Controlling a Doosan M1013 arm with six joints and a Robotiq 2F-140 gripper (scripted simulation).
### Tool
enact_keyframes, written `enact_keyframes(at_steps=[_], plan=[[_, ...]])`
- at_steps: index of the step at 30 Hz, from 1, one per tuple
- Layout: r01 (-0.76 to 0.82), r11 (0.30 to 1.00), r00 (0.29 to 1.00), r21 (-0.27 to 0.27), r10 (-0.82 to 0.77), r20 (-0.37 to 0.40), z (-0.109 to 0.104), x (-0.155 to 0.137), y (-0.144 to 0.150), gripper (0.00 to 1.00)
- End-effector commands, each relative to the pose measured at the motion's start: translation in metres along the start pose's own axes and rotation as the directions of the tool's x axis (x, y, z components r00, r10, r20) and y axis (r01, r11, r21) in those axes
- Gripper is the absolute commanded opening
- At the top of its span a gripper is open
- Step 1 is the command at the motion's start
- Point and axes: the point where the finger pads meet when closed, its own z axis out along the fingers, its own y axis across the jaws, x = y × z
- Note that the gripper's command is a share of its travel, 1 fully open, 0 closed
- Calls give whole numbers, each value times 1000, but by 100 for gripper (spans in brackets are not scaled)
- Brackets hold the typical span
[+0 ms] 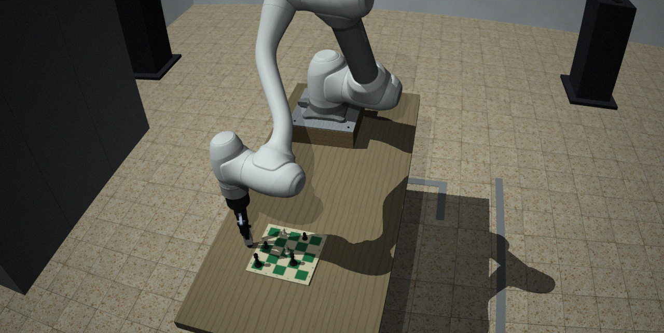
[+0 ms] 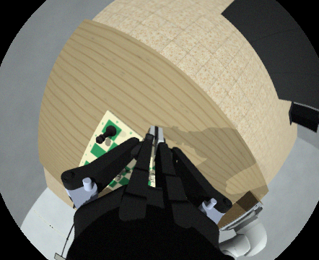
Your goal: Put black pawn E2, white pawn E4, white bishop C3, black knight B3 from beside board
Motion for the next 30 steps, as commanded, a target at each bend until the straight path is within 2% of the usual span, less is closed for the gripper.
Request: enact_keyframes(at_steps=[1,20,24,29,30], plan=[[3,1000,1000,2,-3,-1,2,-3,-2,0],[3,1000,1000,2,-3,-1,1,-3,-2,0],[3,1000,1000,2,-3,-1,-12,-3,-2,0],[3,1000,1000,2,-3,-1,-45,-3,-2,0],[3,1000,1000,2,-3,-1,-45,-3,-2,0]])
